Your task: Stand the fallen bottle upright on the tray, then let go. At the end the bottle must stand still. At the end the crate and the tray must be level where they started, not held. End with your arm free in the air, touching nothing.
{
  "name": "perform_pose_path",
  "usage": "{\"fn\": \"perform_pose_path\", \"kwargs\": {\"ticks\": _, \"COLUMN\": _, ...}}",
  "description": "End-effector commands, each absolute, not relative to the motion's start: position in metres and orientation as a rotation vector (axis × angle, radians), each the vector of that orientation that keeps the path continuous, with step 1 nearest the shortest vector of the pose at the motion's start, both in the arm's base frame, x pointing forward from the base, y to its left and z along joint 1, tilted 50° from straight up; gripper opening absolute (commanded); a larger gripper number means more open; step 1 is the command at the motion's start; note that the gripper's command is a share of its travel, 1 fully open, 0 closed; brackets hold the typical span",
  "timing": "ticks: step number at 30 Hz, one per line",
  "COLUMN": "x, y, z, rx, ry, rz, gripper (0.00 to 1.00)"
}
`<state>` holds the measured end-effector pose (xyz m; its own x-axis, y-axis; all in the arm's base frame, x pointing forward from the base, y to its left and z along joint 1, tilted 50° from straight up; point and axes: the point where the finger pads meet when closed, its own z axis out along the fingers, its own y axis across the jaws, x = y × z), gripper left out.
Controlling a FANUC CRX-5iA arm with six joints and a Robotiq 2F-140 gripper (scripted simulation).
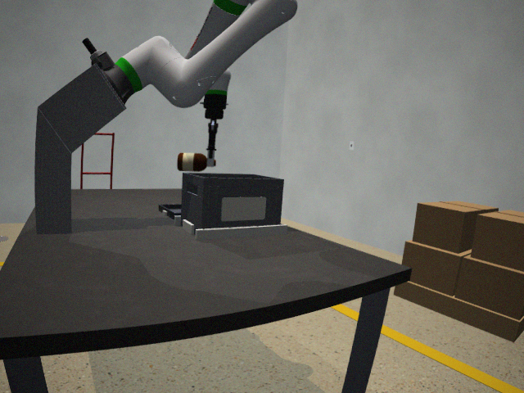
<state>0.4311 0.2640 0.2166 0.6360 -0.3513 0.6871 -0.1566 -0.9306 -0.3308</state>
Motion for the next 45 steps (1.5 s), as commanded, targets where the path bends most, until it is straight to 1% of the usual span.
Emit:
{"fn": "perform_pose_path", "kwargs": {"ticks": 1, "x": 0.4310, "y": 0.2642, "z": 0.2167, "rx": -2.617, "ry": 0.413, "rz": -1.175, "gripper": 0.00}}
{"fn": "perform_pose_path", "kwargs": {"ticks": 30, "x": 0.4310, "y": 0.2642, "z": 0.2167, "rx": -2.522, "ry": 0.626, "rz": -1.118, "gripper": 0.00}}
{"fn": "perform_pose_path", "kwargs": {"ticks": 45, "x": 0.4310, "y": 0.2642, "z": 0.2167, "rx": -2.516, "ry": 0.639, "rz": -1.115, "gripper": 0.00}}
